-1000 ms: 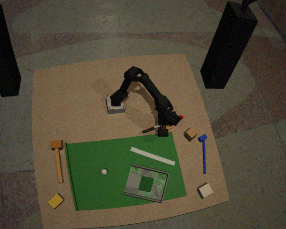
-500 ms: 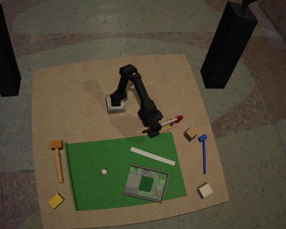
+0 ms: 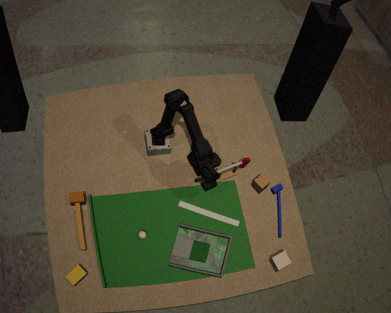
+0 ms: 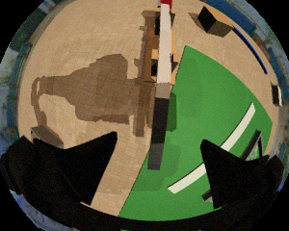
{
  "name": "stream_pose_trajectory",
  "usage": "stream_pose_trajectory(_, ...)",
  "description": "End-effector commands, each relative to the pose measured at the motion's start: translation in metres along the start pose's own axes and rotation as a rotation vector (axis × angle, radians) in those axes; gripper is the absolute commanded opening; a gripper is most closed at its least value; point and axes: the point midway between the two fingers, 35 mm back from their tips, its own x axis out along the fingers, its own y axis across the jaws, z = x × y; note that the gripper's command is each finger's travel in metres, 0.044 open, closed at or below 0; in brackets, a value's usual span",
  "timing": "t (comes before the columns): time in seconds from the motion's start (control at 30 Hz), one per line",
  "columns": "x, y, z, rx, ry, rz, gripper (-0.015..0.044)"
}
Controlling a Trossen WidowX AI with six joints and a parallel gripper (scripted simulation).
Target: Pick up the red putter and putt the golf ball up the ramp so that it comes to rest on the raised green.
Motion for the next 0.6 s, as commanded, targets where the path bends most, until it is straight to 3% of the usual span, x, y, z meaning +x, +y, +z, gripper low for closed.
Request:
stream_pose_trajectory(0.0,0.016,0.003,-0.004,-0.001,-0.003,0.011,0.0440)
stream_pose_trajectory(0.57,0.036,0.003,-0.009,-0.001,-0.003,0.011,0.0440)
